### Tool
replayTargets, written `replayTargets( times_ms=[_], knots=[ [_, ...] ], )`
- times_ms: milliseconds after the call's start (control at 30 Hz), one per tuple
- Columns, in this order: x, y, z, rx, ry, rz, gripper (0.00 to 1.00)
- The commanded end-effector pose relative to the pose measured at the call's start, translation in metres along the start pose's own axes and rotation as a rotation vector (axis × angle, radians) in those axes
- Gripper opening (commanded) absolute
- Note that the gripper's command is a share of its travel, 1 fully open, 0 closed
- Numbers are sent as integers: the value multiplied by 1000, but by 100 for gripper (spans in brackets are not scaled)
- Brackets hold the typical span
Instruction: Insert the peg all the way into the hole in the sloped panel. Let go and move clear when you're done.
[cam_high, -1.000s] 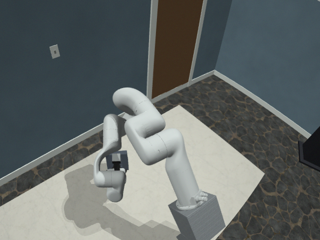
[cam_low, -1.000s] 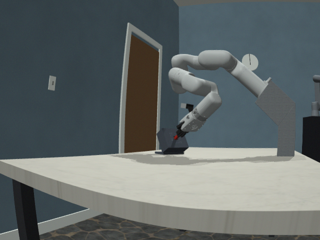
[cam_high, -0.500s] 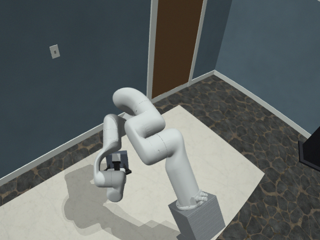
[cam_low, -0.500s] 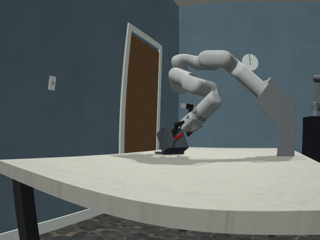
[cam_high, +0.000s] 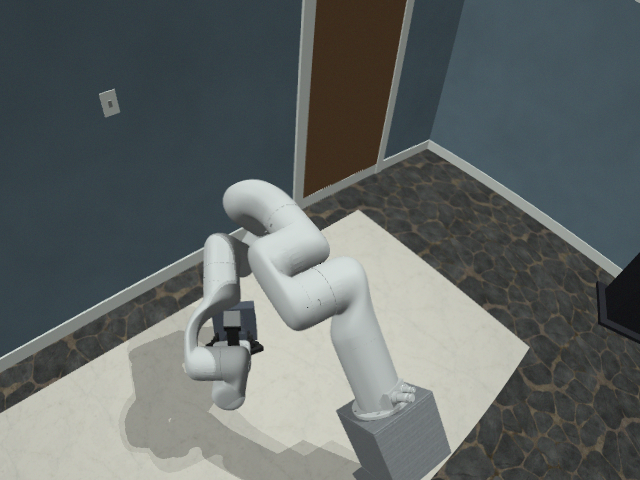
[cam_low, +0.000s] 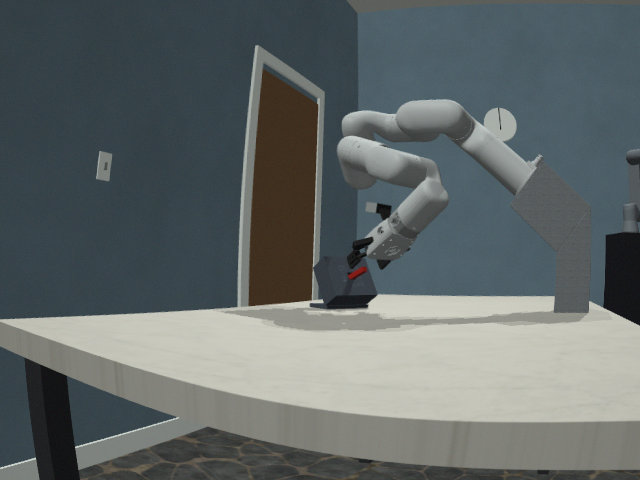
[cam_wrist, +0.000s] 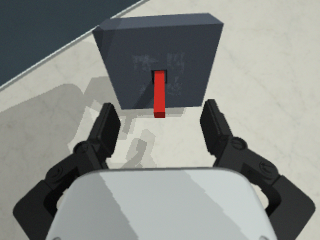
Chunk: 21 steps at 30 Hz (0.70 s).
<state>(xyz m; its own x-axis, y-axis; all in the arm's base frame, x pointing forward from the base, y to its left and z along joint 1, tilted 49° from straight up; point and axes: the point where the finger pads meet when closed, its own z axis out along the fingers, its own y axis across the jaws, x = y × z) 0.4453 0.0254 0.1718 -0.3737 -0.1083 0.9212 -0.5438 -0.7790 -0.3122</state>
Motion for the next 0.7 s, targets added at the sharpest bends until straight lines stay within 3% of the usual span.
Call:
replayTargets(
  times_ms=[0, 667],
  knots=[
    [-1, -1, -16, -1, 0, 5, 100],
    [2, 0, -71, 5, 1, -3, 100]
  ],
)
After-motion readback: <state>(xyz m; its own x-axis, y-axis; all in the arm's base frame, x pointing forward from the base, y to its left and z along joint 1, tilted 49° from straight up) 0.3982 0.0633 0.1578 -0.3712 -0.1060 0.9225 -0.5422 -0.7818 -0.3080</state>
